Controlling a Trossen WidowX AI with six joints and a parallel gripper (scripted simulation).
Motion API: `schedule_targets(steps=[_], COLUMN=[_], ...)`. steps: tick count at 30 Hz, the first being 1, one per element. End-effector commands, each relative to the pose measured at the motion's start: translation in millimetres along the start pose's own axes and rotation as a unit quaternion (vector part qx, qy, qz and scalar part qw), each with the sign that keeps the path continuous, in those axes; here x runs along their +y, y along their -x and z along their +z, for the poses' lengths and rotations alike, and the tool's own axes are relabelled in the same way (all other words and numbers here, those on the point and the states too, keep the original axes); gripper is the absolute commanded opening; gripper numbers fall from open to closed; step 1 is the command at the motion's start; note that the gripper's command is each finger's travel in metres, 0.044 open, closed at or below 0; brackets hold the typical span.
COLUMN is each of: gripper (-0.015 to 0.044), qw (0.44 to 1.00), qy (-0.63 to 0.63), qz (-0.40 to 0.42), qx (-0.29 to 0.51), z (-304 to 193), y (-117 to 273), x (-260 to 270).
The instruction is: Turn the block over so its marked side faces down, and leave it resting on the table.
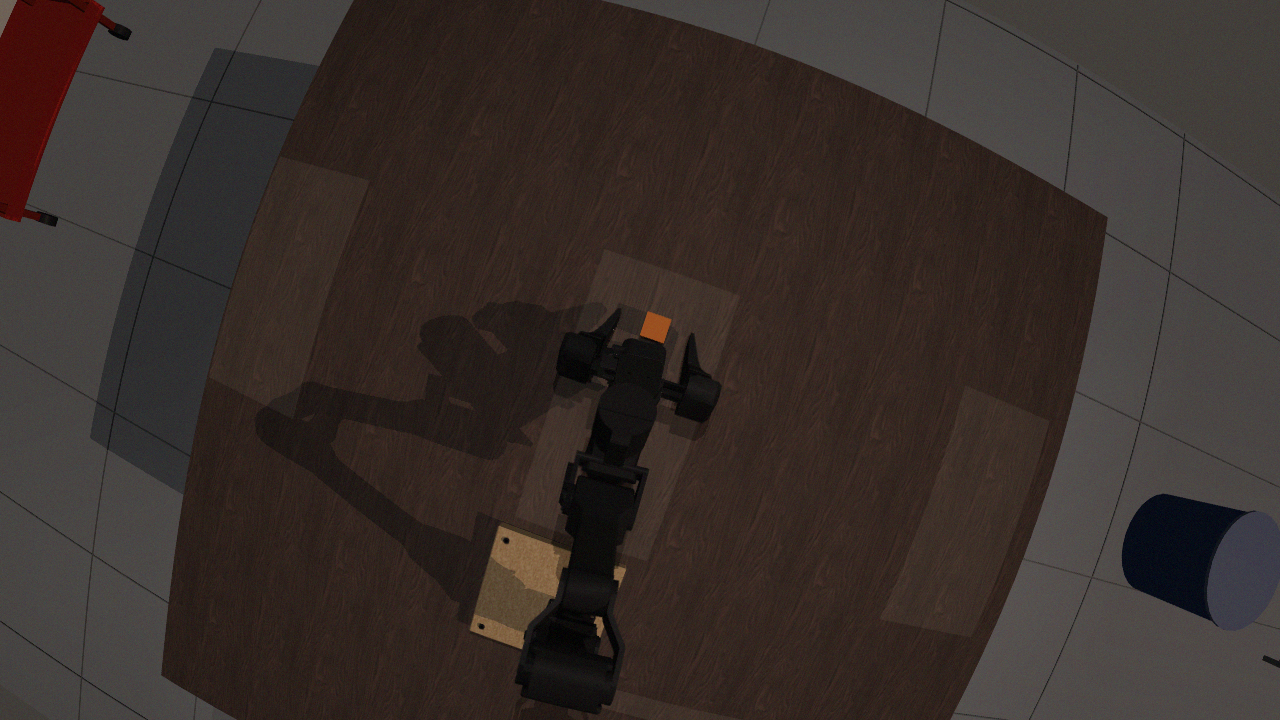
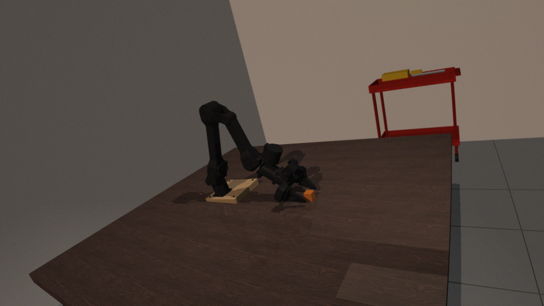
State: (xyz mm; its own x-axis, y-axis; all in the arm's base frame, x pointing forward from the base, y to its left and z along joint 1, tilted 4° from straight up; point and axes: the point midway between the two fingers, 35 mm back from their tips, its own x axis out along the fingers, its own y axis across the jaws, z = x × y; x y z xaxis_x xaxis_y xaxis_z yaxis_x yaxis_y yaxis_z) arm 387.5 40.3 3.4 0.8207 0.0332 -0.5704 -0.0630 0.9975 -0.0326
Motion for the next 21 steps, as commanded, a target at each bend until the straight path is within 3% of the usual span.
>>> schedule_targets(steps=[1, 9, 21], gripper=[0.044, 0.044, 0.044], qw=[0.999, 0.979, 0.972], qy=[-0.007, -0.002, 0.0], qz=[0.005, -0.001, -0.003], qx=[0.048, 0.205, 0.234], z=[19, 50, 55], y=[-1, 42, 57], x=[4, 0, -1])
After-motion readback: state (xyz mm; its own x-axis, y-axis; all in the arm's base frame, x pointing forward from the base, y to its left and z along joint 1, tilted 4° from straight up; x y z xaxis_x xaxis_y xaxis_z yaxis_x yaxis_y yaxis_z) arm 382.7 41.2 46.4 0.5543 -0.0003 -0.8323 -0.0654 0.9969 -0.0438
